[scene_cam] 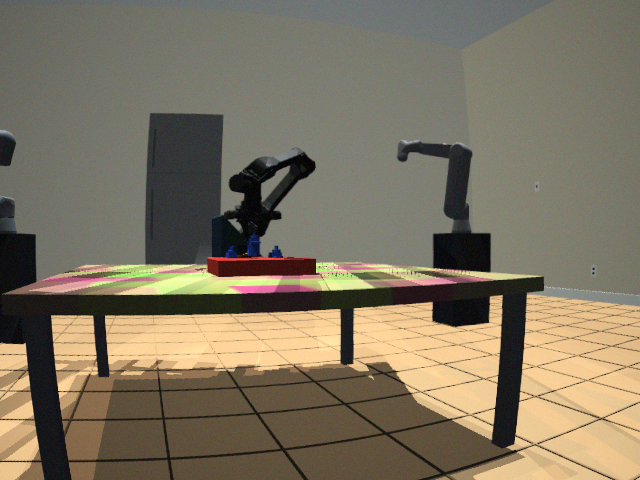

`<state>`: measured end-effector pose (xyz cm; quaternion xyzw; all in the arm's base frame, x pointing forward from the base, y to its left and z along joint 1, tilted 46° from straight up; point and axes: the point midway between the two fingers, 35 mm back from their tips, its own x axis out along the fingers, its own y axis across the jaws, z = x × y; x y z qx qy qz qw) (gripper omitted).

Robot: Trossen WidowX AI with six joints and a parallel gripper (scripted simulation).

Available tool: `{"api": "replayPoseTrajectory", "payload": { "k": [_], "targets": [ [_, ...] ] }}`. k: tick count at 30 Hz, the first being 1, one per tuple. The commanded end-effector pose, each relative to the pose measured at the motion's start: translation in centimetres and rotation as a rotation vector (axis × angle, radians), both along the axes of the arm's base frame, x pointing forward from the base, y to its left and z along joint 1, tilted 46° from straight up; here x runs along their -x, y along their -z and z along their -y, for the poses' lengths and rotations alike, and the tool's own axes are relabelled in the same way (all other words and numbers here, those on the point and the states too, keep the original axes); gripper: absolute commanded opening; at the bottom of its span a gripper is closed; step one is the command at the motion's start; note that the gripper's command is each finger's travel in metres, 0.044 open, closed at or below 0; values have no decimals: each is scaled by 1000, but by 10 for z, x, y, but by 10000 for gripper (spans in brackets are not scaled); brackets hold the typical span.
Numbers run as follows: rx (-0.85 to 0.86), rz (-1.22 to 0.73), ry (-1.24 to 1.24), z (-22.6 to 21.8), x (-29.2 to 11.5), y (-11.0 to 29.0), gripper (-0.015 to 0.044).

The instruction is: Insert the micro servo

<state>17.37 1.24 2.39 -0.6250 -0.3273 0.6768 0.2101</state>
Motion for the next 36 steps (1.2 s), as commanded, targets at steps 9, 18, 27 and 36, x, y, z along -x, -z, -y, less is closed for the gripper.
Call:
{"api": "replayPoseTrajectory", "payload": {
  "k": [9, 18, 27, 36],
  "targets": [
    [-4, 0, 6, -7, 1, 7, 0],
    [-4, 0, 6, -13, 2, 12, 0],
    [-5, 0, 6, -17, 3, 17, 0],
    [-5, 0, 6, -23, 4, 22, 0]
  ]
}}
